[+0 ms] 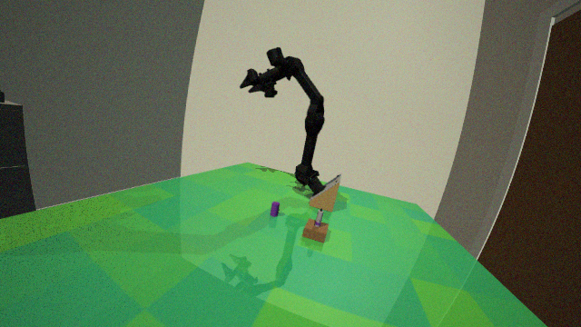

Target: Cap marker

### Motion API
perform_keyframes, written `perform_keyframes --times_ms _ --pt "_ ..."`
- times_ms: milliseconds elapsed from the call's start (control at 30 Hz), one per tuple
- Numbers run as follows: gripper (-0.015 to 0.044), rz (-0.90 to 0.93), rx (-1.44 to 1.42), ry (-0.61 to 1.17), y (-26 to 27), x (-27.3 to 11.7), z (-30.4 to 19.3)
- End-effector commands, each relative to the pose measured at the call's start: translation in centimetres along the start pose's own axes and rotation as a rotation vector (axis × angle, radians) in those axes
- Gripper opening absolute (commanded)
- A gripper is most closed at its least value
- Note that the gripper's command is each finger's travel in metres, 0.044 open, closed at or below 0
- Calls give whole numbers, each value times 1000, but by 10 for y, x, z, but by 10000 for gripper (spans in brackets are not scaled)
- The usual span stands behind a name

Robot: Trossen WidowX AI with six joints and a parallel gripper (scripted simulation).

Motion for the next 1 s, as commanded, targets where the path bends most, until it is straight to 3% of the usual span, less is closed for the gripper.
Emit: perform_keyframes --times_ms 0,167,433,700,967 --pt "374 -7 16 1 1 1 0" --pt "243 -117 481 -139 44 42 22" --pt "240 -158 1166 -599 65 140 78" --pt "240 52 1524 -1106 3 210 131" --pt "240 381 1575 -1393 -82 219 168"
Point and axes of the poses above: the point midway between the two fingers, 35 mm back from their tips, its own x axis out along the fingers, its own y axis across the jaws, z = x × y, the point moved 10 cm from there along -x, back along the fingers, and after that the axes turned 14 degrees about -x, right-handed, at the moved point
